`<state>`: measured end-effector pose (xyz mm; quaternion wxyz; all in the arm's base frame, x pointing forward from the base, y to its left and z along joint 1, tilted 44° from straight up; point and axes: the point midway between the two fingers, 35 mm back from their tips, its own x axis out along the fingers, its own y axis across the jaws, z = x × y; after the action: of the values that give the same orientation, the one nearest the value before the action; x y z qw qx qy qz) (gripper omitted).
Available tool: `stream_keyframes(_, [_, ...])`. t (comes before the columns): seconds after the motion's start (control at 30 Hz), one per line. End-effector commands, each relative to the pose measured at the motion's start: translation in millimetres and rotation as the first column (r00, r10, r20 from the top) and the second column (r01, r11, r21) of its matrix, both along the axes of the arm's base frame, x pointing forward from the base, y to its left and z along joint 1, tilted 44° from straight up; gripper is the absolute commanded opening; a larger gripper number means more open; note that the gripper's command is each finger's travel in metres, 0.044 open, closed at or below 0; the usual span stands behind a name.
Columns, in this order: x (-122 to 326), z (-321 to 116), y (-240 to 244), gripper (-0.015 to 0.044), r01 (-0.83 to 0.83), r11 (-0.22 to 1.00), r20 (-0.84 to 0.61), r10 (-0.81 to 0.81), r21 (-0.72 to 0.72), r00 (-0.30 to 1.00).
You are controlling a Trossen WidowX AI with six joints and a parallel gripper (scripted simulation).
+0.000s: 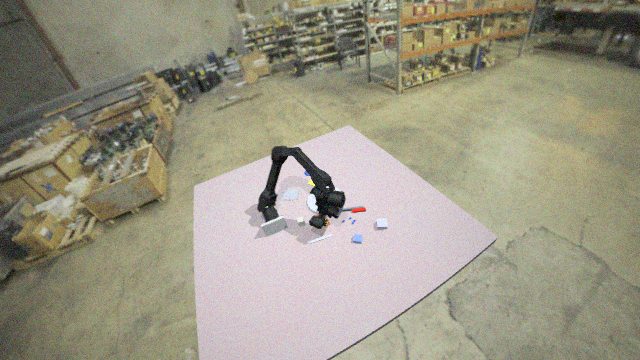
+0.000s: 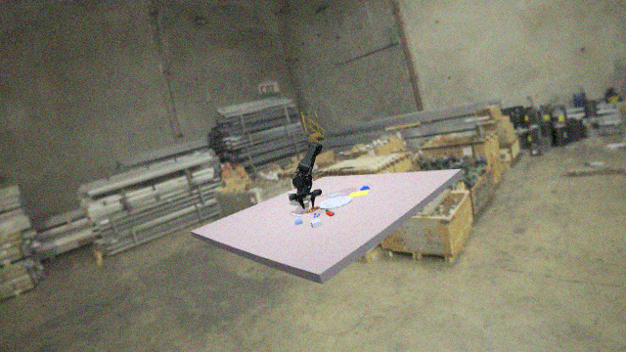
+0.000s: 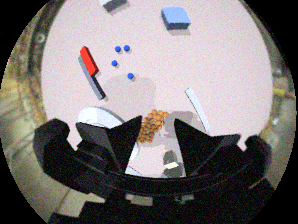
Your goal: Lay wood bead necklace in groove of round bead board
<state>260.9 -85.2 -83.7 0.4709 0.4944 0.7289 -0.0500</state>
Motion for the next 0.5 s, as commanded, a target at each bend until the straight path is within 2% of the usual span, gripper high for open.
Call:
stream_keyframes(0.0, [-1.5, -5.2, 6.0, 0.025, 0.003, 1.0, -0.004, -0.003, 0.006, 1.0])
stream_keyframes(0.3, [-2.5, -11.6, 12.3, 0.025, 0.002, 1.0, -0.003, -0.002, 0.005, 1.0])
stream_keyframes(0.47, [-1.7, -10.3, 10.3, 0.0119, -0.003, 1.0, 0.0, 0.003, 0.0, 1.0])
